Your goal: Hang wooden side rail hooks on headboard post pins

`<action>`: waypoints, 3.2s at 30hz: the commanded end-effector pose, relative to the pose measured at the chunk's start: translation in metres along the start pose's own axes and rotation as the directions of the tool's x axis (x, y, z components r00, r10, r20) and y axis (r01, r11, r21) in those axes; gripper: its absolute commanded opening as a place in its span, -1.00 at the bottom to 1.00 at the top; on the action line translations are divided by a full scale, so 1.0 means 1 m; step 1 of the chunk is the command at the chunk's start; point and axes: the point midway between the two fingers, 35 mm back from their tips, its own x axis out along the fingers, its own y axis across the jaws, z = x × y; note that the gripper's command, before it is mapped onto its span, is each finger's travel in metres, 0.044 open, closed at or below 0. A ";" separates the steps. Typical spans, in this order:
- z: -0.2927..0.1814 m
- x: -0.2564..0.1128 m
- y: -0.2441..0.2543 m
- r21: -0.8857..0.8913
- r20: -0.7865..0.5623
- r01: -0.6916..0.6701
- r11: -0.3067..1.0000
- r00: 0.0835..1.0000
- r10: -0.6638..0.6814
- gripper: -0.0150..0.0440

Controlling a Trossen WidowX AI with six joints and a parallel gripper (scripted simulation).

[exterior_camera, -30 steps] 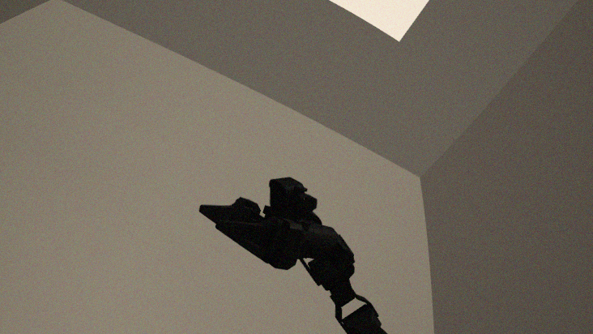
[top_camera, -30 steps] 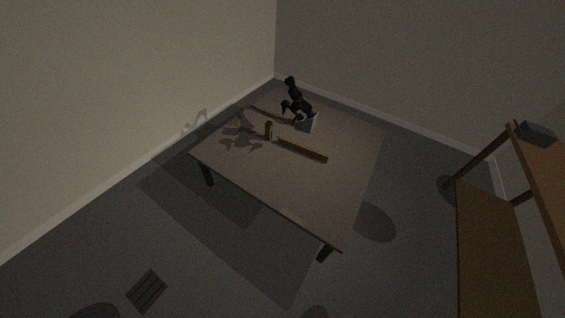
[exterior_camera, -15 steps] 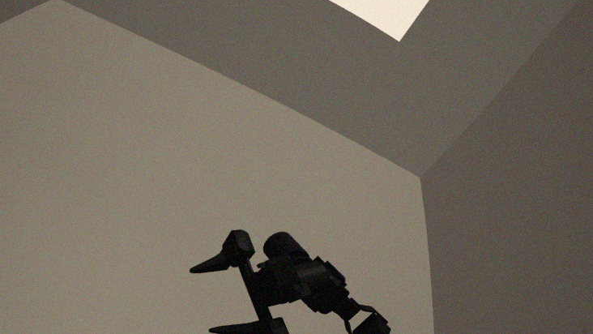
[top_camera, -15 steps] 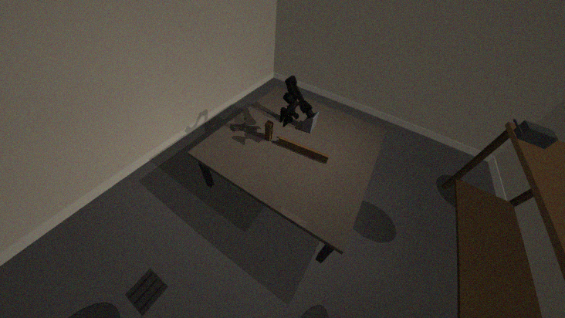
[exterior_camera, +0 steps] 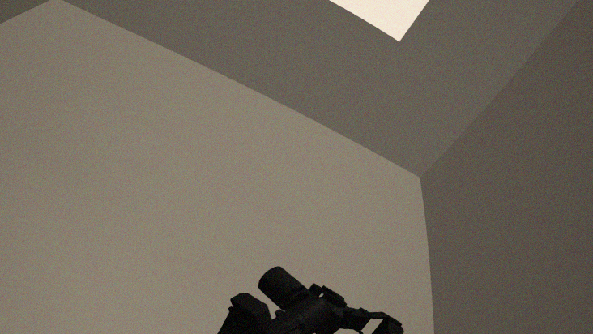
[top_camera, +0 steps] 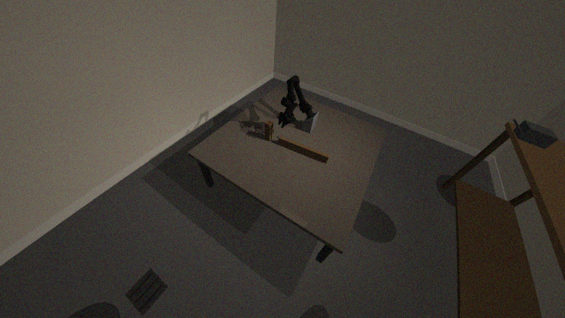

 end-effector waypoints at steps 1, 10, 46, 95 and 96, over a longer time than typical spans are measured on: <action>0.020 0.004 0.038 -0.279 0.047 -0.098 0.955 0.992 0.116 1.00; 0.020 0.004 0.038 -0.279 0.047 -0.098 0.955 0.992 0.116 1.00; -0.019 0.019 -0.003 0.138 0.261 -0.351 0.926 0.915 0.308 1.00; 0.051 0.028 -0.069 0.383 0.506 -0.612 0.692 0.766 0.397 1.00; 0.054 0.033 -0.067 0.383 0.506 -0.612 0.692 0.766 0.397 1.00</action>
